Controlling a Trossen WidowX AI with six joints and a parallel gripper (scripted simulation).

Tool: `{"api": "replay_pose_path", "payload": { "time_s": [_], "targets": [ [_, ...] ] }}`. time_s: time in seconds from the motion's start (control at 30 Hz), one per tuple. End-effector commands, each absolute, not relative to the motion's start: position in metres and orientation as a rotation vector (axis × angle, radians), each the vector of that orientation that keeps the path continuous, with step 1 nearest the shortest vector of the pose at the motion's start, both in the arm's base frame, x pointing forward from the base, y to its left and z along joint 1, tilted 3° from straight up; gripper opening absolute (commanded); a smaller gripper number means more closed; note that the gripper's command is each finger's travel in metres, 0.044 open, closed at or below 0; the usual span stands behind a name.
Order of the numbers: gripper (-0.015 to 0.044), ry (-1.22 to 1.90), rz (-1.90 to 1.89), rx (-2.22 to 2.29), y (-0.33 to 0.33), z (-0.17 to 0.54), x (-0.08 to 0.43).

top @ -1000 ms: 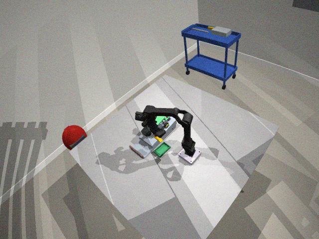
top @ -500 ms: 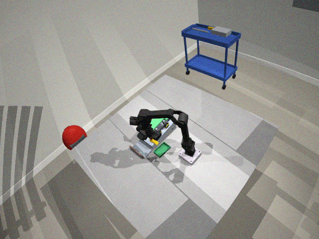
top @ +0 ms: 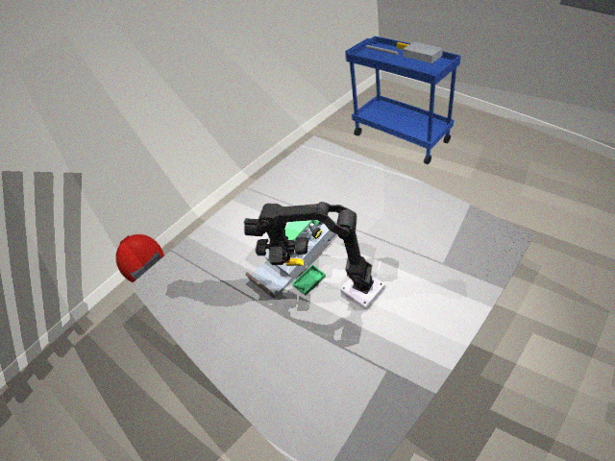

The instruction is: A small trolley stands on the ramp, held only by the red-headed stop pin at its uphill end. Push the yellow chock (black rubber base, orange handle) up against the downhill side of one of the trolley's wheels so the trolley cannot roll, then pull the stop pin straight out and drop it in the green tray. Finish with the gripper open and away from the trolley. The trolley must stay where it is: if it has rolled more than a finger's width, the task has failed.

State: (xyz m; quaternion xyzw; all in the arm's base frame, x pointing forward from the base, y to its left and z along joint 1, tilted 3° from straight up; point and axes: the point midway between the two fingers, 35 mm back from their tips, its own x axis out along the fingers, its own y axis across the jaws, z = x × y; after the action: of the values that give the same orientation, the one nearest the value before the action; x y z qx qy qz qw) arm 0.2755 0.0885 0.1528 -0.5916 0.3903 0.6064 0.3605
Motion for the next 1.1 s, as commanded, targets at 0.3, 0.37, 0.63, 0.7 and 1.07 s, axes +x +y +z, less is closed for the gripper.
{"api": "replay_pose_path", "payload": {
  "time_s": [0.3,0.37,0.63,0.7,1.07],
  "targets": [
    [0.0,0.712,1.891,-1.849,0.0899,0.152,0.2767],
    [0.0,0.657,1.941,-1.896,0.0901,0.152,0.2767],
    [0.0,0.415,2.138,-2.073,0.091,0.152,0.2768],
    [0.0,0.354,2.182,-2.11,0.0912,0.152,0.2768],
    [0.0,0.332,2.196,-2.125,0.0907,0.1498,0.286]
  ]
}}
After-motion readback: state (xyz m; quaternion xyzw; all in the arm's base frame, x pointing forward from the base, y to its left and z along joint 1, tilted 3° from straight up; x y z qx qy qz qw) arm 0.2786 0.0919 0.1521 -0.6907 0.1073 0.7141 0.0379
